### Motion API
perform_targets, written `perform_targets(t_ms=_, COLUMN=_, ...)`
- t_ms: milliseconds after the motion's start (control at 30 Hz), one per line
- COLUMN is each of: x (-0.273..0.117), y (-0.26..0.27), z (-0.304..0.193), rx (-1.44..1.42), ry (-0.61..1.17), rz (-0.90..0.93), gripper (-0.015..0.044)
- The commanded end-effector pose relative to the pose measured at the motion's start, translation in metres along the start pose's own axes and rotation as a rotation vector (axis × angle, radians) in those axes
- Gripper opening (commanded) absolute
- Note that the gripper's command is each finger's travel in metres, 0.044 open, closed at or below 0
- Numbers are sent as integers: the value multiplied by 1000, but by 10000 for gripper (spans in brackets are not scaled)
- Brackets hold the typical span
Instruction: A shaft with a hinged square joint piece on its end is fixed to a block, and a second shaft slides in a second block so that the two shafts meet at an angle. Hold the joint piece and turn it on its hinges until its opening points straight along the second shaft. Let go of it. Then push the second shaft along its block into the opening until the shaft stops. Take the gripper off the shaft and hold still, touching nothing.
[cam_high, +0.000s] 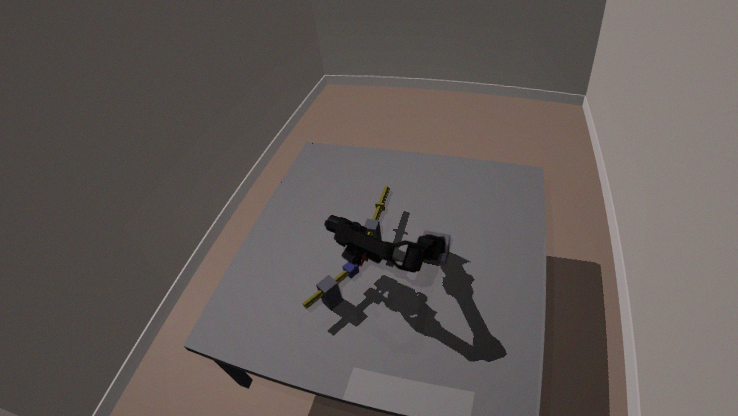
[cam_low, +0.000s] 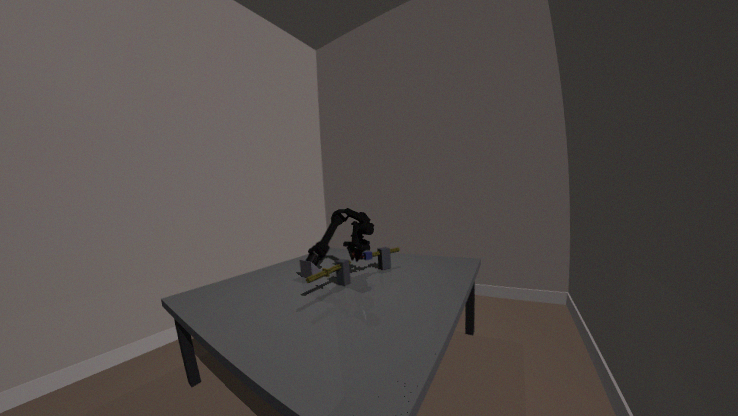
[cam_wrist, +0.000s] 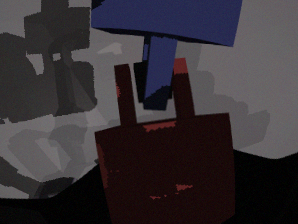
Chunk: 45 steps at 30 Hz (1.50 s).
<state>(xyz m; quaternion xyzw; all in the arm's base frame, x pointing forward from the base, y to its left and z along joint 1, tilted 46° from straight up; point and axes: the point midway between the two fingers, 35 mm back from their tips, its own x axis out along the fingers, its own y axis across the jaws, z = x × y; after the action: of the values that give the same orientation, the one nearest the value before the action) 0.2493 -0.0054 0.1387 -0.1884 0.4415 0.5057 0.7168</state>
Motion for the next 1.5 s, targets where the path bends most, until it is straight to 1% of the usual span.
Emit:
perform_targets(t_ms=0, x=0, y=0, z=0, rx=0, ry=0, rz=0, gripper=0)
perform_targets(t_ms=167, x=2, y=-1, z=0, rx=-28, ry=-48, rz=-3, gripper=0)
perform_targets(t_ms=1000, x=20, y=-13, z=1, rx=-276, ry=-440, rz=6, gripper=0)
perform_targets(t_ms=1467, x=21, y=-13, z=1, rx=-294, ry=-464, rz=8, gripper=0)
